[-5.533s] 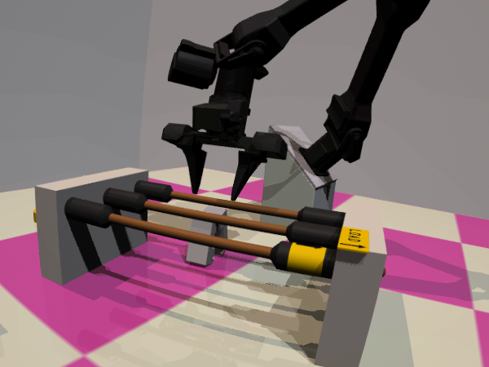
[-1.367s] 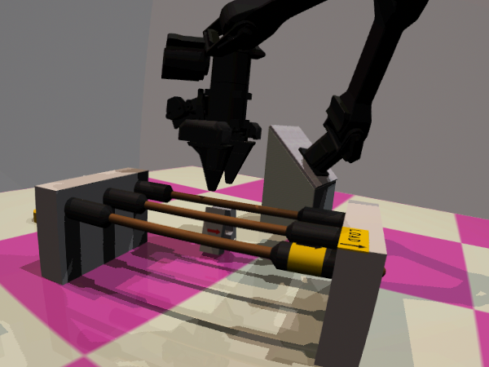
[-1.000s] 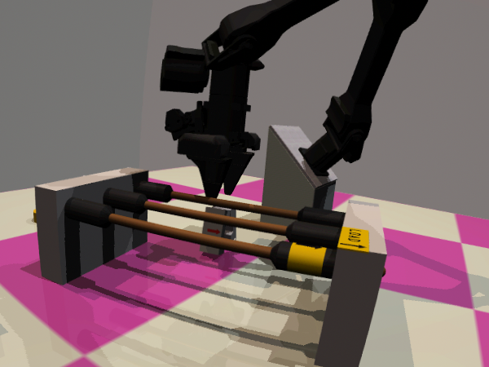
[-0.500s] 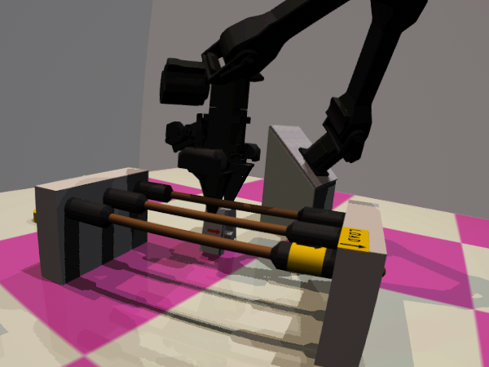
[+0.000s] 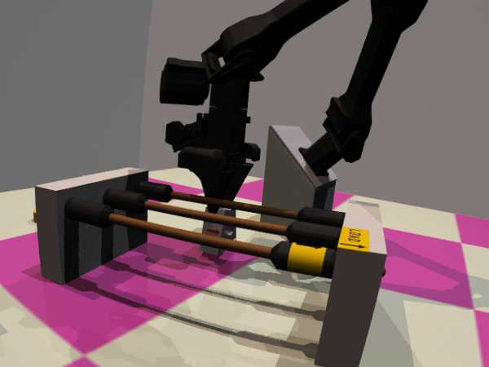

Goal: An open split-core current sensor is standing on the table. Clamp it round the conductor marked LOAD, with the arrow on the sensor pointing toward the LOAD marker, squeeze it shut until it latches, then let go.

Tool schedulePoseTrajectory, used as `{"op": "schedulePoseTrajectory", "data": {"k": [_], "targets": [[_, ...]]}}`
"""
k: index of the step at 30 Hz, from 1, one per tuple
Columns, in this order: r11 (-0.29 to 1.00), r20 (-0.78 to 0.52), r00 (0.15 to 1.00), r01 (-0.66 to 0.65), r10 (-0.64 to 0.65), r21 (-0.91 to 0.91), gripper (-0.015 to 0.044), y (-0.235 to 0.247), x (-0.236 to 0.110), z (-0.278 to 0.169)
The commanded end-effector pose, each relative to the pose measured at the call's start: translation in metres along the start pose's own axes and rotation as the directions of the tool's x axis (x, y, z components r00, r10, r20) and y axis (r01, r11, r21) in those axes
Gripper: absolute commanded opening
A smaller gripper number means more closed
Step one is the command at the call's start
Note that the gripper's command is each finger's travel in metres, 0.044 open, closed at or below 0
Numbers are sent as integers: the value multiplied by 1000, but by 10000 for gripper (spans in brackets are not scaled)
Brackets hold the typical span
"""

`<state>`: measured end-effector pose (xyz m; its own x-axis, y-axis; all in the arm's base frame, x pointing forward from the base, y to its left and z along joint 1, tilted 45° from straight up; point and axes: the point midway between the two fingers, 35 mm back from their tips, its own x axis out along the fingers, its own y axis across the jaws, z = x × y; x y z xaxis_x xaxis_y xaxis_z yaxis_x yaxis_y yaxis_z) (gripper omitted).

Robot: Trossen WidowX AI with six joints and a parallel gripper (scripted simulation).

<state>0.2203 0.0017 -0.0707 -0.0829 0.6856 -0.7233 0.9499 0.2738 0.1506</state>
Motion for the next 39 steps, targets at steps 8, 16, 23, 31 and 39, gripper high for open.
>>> {"op": "schedulePoseTrajectory", "data": {"k": [8, 16, 23, 31, 39], "targets": [[1000, 7, 1000, 0, 0, 1, 0, 4, -38, 5], [1000, 5, 1000, 0, 0, 4, 0, 6, -85, 7], [1000, -1, 1000, 0, 0, 5, 0, 4, -121, 3], [1000, 3, 1000, 0, 0, 6, 0, 17, -125, 6], [1000, 10, 1000, -1, 1, 6, 0, 50, -130, 13]]}}
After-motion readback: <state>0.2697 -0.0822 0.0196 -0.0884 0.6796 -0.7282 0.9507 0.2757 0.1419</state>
